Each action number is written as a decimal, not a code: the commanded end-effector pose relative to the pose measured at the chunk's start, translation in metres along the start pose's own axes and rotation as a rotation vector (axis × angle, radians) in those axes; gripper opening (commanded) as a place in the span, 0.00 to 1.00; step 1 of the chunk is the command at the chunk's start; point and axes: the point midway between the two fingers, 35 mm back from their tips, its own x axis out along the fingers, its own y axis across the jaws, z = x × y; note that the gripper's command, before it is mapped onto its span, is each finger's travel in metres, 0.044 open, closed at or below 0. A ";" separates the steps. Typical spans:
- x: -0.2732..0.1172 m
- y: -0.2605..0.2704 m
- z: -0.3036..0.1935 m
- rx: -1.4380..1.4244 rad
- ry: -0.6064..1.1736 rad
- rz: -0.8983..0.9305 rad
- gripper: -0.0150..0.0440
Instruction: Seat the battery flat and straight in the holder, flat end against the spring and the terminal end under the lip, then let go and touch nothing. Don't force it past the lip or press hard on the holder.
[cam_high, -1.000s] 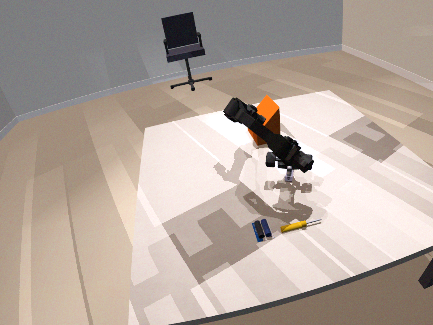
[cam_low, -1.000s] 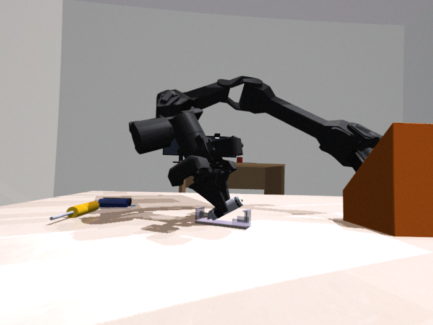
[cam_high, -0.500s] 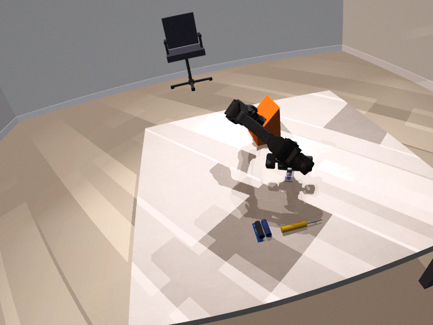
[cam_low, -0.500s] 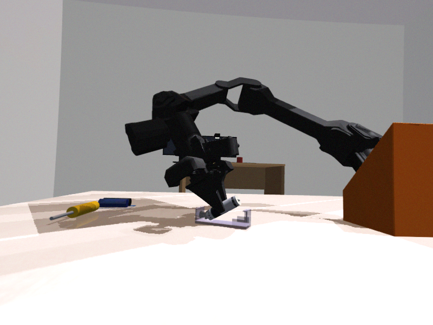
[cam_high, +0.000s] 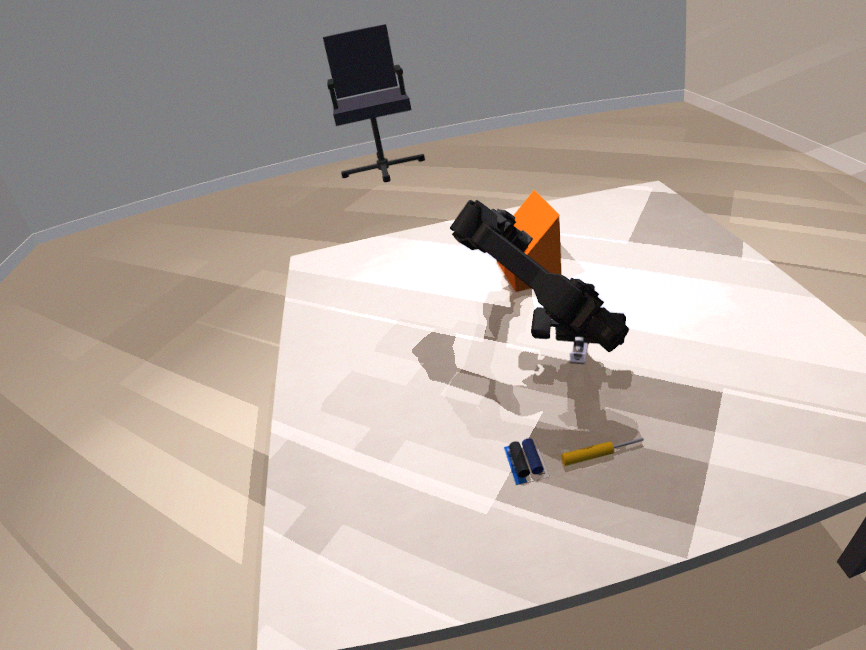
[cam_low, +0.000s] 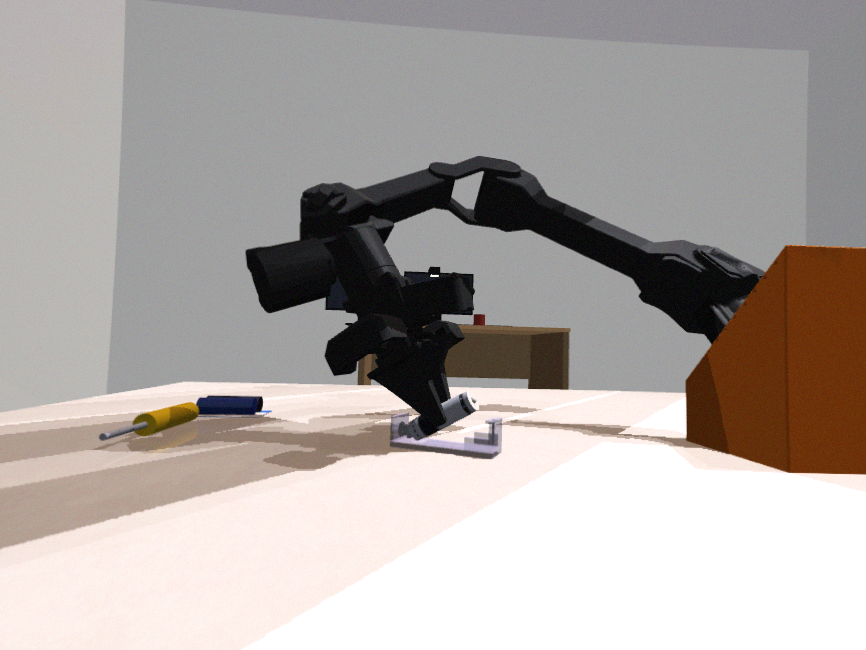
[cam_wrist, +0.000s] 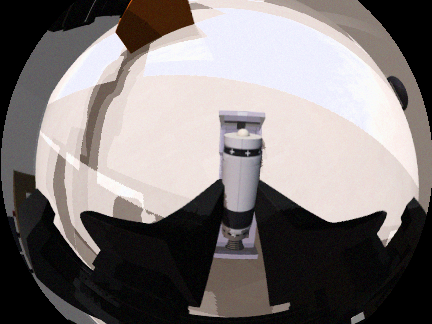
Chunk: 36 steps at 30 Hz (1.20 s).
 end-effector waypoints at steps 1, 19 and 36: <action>-0.001 -0.001 -0.004 -0.001 0.038 -0.003 0.36; 0.005 -0.004 -0.003 -0.001 0.140 -0.002 0.36; 0.009 -0.005 -0.002 -0.001 0.237 -0.001 0.36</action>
